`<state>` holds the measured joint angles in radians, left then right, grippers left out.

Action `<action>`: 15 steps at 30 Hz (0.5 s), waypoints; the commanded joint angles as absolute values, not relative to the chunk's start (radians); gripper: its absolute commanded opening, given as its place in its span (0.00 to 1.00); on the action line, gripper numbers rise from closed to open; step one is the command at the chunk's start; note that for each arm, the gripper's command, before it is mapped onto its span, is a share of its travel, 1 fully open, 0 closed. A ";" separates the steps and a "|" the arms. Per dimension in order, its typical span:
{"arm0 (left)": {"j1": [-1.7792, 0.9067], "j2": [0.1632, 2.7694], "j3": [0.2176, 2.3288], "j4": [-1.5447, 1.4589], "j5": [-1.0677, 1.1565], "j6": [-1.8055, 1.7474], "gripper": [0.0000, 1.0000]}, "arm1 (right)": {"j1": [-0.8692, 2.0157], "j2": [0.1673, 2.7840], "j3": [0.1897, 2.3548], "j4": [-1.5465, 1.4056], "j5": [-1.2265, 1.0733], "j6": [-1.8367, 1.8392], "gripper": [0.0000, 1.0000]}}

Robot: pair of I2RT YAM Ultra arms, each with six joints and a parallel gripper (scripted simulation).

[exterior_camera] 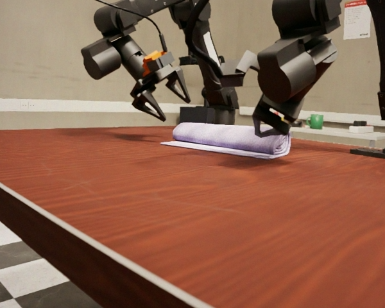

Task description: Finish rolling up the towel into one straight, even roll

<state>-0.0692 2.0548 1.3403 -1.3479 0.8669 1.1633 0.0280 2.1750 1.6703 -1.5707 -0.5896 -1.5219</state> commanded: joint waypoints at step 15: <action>0.005 2.016 1.423 -1.506 0.794 1.271 0.85 | 0.017 2.131 1.688 -1.571 -0.576 -1.540 0.85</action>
<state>-0.0044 2.0682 1.4403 -1.4948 0.8040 1.2591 0.0280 2.1643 1.6699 -1.5707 -0.5797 -1.5223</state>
